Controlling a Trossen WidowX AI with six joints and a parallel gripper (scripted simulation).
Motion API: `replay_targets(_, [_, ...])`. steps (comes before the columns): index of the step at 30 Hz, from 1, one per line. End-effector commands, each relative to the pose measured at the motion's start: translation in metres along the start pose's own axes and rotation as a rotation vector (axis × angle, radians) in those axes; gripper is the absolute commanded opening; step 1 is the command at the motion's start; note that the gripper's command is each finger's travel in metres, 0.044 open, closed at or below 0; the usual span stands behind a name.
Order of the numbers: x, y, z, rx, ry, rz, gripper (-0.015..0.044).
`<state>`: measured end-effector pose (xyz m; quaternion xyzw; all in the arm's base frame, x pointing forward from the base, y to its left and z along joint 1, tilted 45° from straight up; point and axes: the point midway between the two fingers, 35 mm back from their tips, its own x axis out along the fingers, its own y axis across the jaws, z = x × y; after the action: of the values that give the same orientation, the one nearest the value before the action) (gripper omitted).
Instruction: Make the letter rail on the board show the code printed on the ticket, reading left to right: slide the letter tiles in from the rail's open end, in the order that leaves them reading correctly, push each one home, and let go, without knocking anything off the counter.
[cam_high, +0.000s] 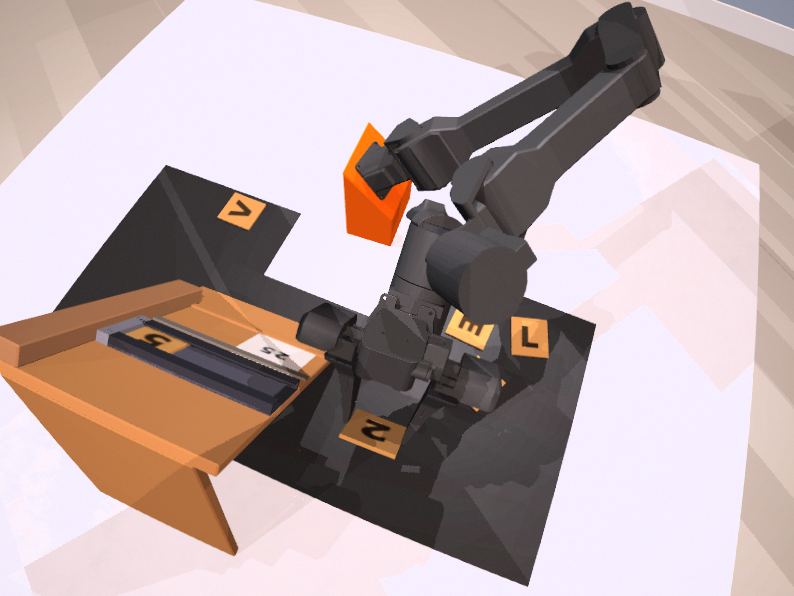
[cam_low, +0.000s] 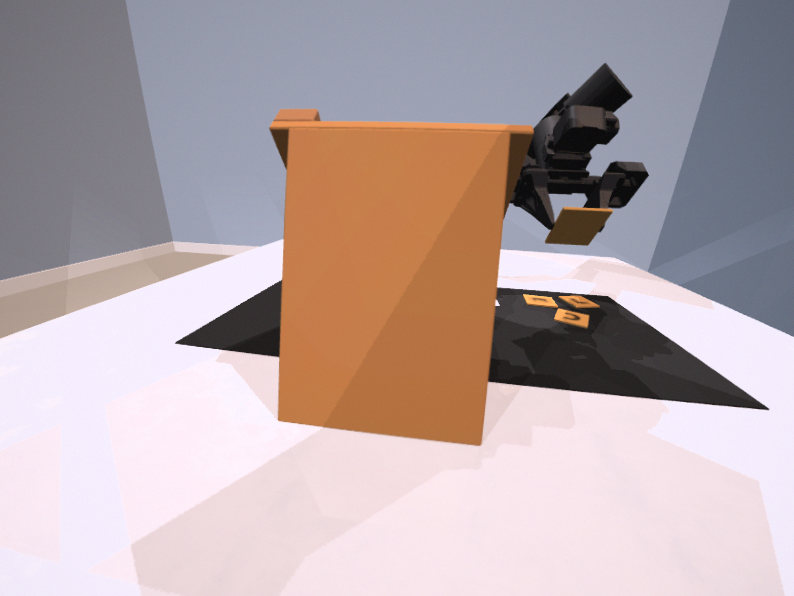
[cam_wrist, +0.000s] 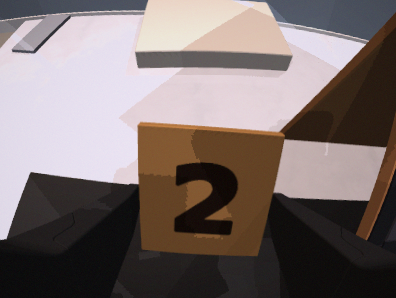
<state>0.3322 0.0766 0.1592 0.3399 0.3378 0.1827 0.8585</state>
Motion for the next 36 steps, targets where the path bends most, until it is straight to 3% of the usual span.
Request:
replay_targets(1, [0.000,-0.002,-0.002,-0.010,-0.001,-0.005,0.0000])
replay_targets(36, [0.000,-0.014,-0.002,-0.010,-0.001,-0.006,0.0000])
